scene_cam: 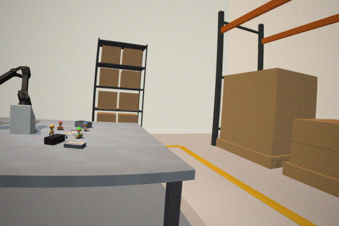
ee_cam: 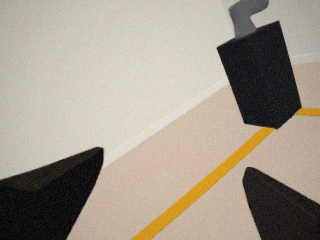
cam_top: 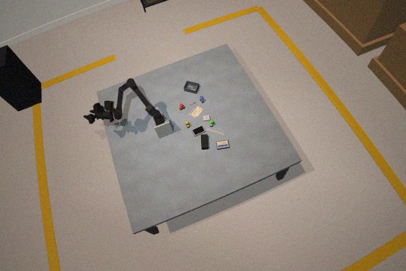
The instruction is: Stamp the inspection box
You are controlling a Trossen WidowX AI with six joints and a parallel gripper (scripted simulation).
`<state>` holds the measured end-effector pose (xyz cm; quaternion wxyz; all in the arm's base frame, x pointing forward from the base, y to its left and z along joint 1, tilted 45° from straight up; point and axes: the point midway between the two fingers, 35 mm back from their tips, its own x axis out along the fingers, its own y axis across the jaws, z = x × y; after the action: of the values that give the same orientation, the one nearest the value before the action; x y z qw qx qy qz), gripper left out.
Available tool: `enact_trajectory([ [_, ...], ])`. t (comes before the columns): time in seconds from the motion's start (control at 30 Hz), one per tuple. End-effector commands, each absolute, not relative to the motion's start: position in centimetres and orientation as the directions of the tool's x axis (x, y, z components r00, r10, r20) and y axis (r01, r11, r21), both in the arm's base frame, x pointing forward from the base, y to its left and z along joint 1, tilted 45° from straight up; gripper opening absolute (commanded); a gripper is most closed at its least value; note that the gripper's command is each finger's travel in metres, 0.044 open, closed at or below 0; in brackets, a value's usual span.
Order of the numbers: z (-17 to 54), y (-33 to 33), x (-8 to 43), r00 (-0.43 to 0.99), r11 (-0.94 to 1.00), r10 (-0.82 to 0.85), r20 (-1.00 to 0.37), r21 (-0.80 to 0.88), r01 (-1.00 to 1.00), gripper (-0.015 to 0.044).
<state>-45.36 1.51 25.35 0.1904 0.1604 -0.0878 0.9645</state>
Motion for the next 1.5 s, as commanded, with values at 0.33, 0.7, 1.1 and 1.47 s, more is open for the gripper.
enact_trajectory([
  [0.33, 21.3, -10.7, -46.9, -0.986, -0.974, 0.021, 0.168, -0.221, -0.058, 0.0226],
  [0.7, 16.9, -24.6, -43.4, -0.950, -0.908, -0.312, -0.009, -0.293, 0.301, 0.0226],
  [1.1, 11.2, -38.0, -34.2, -0.744, -0.644, -0.624, -0.237, -0.384, 0.662, 0.0226],
  [1.47, 5.1, -47.4, -19.4, -0.366, -0.220, -0.795, -0.483, -0.333, 0.917, 0.0226],
])
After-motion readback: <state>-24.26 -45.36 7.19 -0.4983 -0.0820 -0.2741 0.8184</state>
